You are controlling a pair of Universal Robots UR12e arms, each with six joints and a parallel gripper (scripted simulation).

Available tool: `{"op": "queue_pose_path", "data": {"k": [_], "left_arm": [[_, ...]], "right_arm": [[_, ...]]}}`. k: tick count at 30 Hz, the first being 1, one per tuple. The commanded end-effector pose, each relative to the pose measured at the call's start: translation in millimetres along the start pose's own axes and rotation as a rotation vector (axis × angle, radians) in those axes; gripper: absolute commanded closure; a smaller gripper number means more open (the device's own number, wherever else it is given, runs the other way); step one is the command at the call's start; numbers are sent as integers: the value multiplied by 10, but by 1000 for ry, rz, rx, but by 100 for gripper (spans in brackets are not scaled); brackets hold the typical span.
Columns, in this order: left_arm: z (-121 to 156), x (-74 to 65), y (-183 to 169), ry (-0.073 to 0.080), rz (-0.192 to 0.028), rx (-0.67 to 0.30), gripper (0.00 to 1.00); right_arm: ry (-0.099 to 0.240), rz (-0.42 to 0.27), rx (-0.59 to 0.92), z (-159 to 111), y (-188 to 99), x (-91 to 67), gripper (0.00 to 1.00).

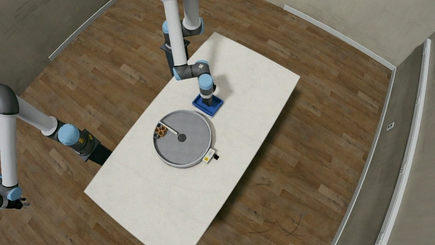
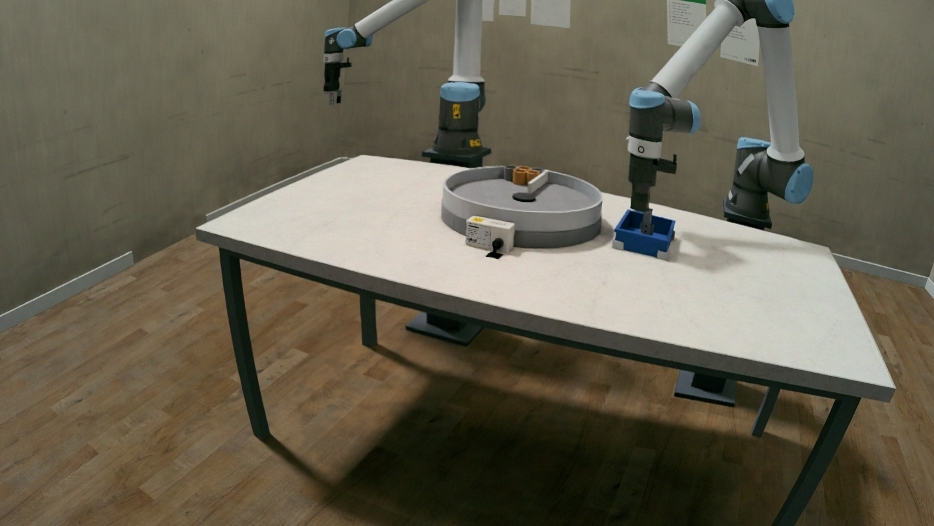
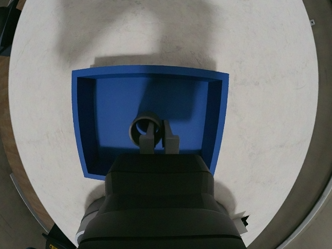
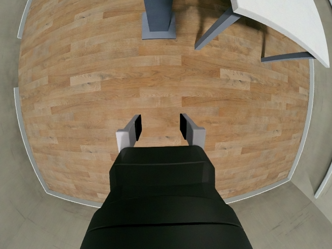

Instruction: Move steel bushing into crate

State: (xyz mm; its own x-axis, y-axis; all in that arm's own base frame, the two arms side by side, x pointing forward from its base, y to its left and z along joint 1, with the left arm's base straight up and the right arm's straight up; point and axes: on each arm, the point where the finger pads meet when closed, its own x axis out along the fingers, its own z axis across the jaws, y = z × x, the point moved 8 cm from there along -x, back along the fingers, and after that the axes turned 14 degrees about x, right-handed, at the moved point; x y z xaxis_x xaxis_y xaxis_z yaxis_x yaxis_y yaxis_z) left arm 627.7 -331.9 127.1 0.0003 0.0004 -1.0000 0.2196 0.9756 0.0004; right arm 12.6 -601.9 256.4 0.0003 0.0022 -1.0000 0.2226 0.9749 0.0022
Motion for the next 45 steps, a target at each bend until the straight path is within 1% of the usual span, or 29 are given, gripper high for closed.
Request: {"op": "queue_pose_path", "data": {"k": [1, 17, 45], "left_arm": [[6, 17, 16, 0, -1, -2, 100], [3, 66, 18, 0, -1, -2, 100], [5, 60, 17, -1, -1, -2, 100]], "right_arm": [[0, -2, 0, -1, -21, -6, 0], [0, -2, 0, -1, -21, -6, 0], [0, -2, 0, -1, -21, -6, 0]]}}
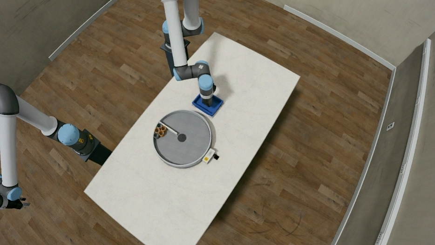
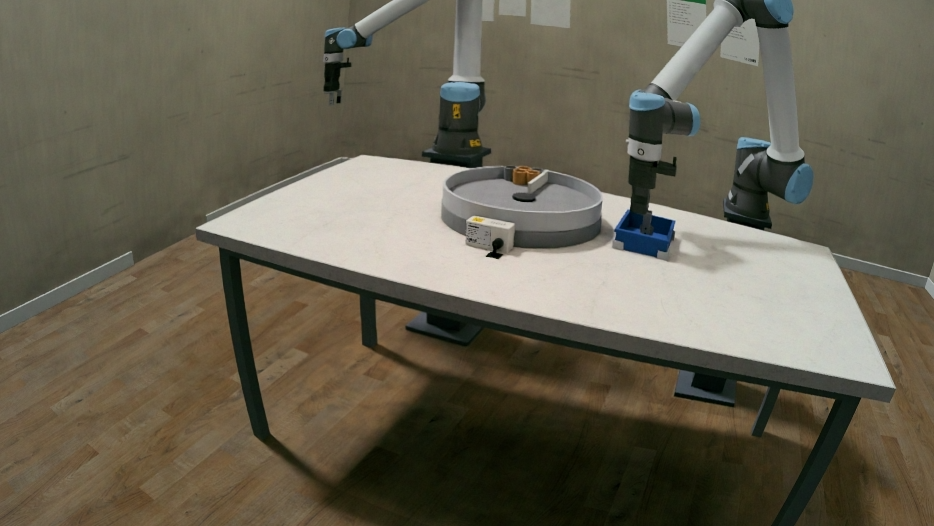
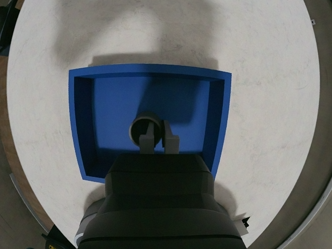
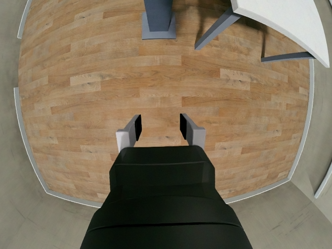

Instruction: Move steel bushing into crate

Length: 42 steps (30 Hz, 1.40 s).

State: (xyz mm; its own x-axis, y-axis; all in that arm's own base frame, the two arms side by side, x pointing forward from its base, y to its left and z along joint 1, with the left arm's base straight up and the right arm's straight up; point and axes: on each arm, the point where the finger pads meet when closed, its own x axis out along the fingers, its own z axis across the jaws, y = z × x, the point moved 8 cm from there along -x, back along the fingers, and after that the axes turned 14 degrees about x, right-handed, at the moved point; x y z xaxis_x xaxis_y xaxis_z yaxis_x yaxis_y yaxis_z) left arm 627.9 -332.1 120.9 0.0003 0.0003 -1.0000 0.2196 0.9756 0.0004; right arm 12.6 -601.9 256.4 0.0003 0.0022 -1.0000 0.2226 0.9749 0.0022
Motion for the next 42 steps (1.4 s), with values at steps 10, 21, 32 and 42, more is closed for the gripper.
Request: {"op": "queue_pose_path", "data": {"k": [10, 21, 32, 42], "left_arm": [[3, -2, 18, -1, -1, -2, 100], [3, -2, 18, -1, -1, -2, 62], [3, -2, 18, -1, -1, -2, 62], [3, -2, 18, -1, -1, -2, 62]], "right_arm": [[0, -2, 0, -1, -21, -6, 0], [0, -2, 0, -1, -21, -6, 0], [0, -2, 0, -1, -21, -6, 0], [0, -2, 0, -1, -21, -6, 0]]}}
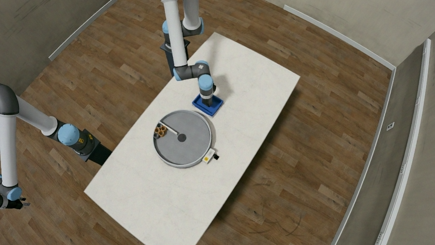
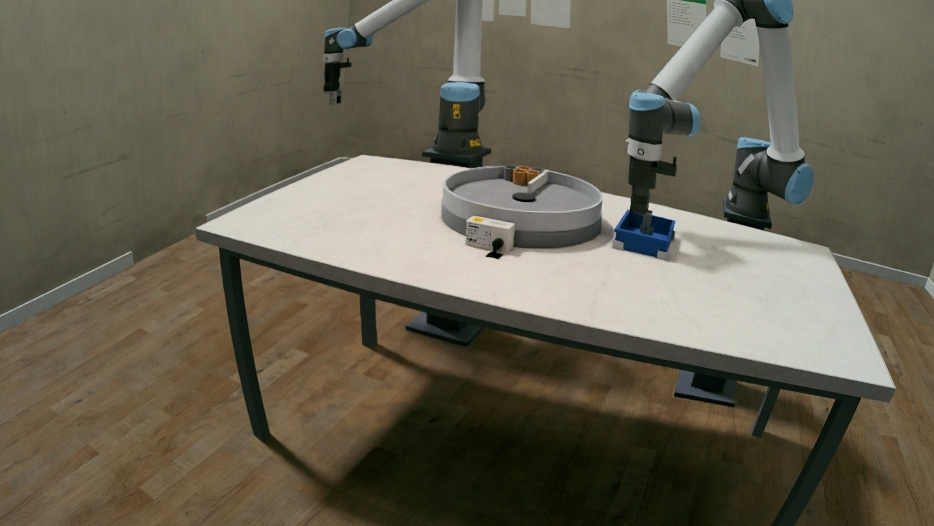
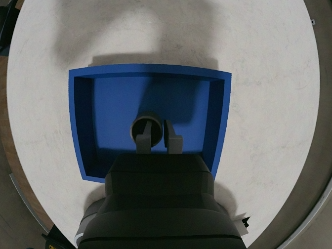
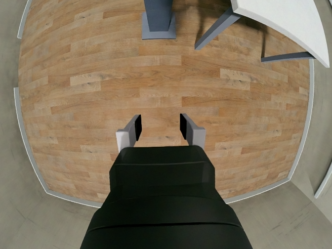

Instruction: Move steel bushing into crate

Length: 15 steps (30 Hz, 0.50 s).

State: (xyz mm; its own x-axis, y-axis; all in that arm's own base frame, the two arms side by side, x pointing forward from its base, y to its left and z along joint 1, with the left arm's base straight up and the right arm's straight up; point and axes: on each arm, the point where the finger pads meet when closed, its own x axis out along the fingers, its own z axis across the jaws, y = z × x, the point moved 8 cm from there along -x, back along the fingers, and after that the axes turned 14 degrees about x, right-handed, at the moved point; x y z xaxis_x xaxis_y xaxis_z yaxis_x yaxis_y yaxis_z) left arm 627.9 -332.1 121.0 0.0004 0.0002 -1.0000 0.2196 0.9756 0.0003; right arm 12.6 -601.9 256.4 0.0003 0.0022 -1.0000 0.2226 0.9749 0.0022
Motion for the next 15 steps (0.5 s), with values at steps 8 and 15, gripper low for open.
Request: {"op": "queue_pose_path", "data": {"k": [8, 15], "left_arm": [[3, -2, 18, -1, -1, -2, 62], [16, -76, 10, -4, -3, -2, 62]], "right_arm": [[0, -2, 0, -1, -21, -6, 0], [0, -2, 0, -1, -21, -6, 0]]}}
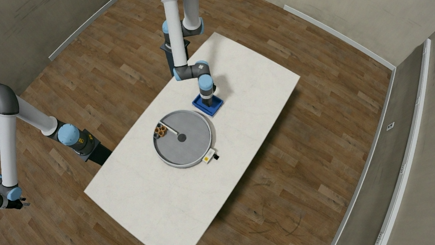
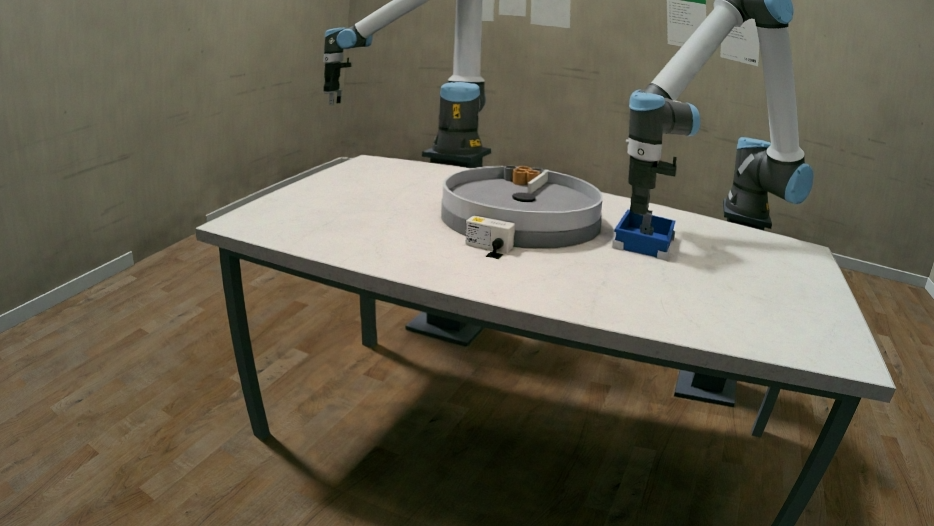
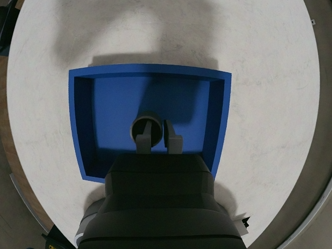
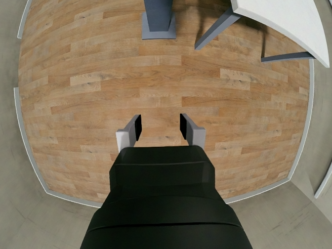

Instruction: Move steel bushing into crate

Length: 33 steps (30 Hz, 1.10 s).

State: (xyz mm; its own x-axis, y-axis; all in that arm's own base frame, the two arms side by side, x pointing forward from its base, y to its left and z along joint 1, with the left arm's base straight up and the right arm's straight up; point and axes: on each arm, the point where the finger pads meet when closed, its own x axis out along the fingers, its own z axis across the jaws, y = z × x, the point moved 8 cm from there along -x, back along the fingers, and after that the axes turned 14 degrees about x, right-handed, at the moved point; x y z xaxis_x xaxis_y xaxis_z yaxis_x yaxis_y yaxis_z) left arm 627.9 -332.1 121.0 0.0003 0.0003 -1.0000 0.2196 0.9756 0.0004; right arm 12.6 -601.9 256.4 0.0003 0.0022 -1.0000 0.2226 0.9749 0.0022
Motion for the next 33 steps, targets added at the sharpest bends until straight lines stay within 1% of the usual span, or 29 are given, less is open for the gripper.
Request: {"op": "queue_pose_path", "data": {"k": [1, 4, 6, 7, 17, 21, 23, 28, 33], "left_arm": [[22, -102, 6, -5, -4, -2, 62], [23, -188, 6, -5, -4, -2, 62], [23, -188, 6, -5, -4, -2, 62], [22, -225, 6, -5, -4, -2, 62], [21, -695, 8, -5, -4, -2, 62], [20, -853, 8, -5, -4, -2, 62], [20, -853, 8, -5, -4, -2, 62], [19, -962, 7, -5, -4, -2, 62], [19, -983, 7, -5, -4, -2, 62]], "right_arm": [[0, -2, 0, -1, -21, -6, 0], [0, -2, 0, -1, -21, -6, 0], [0, -2, 0, -1, -21, -6, 0], [0, -2, 0, -1, -21, -6, 0], [0, -2, 0, -1, -21, -6, 0], [0, -2, 0, -1, -21, -6, 0], [0, -2, 0, -1, -21, -6, 0], [0, -2, 0, -1, -21, -6, 0], [0, -2, 0, -1, -21, -6, 0]]}}
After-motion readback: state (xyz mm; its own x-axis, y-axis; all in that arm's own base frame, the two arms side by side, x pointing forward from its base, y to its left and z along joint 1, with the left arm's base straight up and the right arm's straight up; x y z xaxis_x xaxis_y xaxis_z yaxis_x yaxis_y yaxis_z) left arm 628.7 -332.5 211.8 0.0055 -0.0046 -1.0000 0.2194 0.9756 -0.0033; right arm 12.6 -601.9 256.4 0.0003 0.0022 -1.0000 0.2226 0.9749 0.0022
